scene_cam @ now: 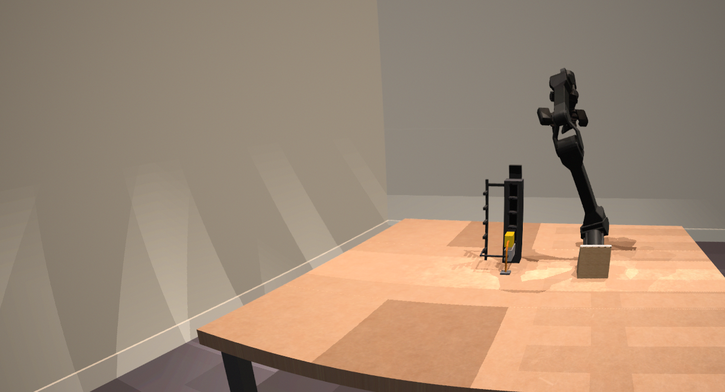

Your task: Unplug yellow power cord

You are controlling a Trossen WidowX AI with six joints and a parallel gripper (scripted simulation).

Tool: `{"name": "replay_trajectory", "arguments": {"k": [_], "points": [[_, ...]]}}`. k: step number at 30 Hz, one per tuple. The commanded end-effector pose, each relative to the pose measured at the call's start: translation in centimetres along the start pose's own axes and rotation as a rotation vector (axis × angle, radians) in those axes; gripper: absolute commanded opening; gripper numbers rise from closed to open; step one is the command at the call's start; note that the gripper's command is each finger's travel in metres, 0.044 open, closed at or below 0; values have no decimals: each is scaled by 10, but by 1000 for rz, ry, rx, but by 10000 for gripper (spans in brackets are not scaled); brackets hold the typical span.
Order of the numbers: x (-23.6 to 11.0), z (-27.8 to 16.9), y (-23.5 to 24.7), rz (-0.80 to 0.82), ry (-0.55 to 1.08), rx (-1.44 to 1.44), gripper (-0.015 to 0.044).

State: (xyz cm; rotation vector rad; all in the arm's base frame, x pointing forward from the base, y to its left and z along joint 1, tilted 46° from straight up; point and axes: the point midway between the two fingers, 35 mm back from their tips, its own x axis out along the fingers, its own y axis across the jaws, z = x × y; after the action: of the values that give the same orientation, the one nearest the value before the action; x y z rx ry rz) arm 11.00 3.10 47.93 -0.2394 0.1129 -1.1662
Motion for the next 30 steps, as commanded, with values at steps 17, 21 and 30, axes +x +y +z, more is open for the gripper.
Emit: {"name": "replay_trajectory", "arguments": {"k": [17, 21, 30], "points": [[72, -2, -59, 328, 55, 58, 160], [89, -4, -57, 388, 65, 59, 160], [126, -8, -42, 520, 90, 50, 160]]}}
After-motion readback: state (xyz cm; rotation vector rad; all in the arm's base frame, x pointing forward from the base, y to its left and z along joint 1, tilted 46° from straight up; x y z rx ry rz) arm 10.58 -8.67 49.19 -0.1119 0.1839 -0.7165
